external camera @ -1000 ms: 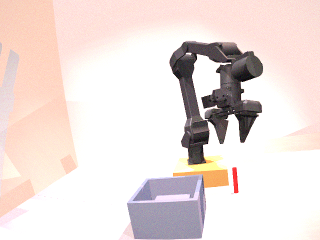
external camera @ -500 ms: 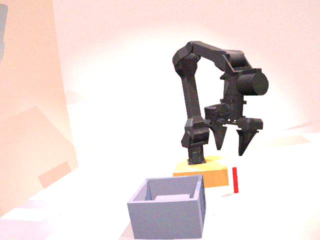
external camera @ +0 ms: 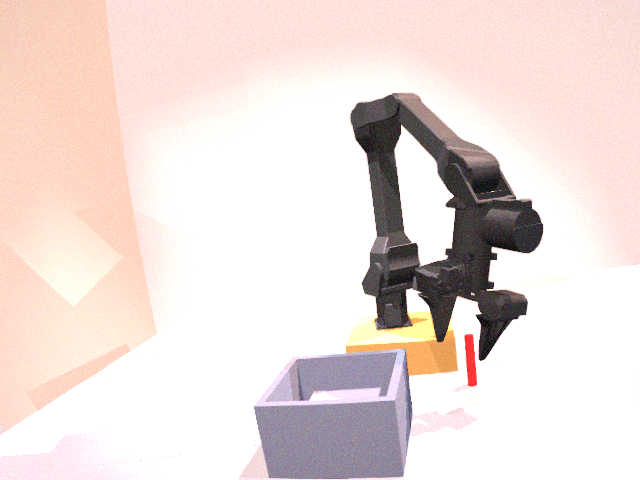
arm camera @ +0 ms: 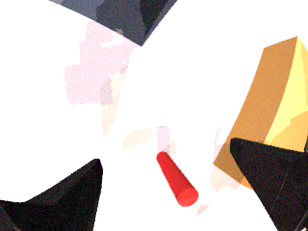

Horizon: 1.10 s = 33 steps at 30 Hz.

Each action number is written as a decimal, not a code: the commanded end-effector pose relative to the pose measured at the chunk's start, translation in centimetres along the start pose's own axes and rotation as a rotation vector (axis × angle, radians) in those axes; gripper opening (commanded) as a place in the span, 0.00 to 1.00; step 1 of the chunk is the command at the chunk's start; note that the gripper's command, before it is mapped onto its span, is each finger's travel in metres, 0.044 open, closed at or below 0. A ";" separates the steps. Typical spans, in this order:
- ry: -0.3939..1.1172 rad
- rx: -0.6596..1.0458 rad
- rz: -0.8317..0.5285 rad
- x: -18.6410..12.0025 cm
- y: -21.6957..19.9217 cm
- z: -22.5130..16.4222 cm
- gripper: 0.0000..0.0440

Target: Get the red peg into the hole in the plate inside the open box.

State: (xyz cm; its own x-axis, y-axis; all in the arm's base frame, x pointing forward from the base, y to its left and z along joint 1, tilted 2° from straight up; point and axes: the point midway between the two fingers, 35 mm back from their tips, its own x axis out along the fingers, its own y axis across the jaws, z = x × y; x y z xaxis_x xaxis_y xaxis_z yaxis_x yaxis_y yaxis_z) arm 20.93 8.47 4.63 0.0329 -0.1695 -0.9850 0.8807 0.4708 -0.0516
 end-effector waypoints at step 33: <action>0.027 -0.063 0.068 2.1 -0.2 0.2 0.00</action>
State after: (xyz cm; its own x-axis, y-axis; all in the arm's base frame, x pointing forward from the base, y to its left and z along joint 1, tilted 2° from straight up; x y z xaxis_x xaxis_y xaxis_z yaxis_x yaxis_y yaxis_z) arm 20.29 8.33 1.62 0.0448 -0.0947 -0.9945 0.8558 0.5173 -0.0107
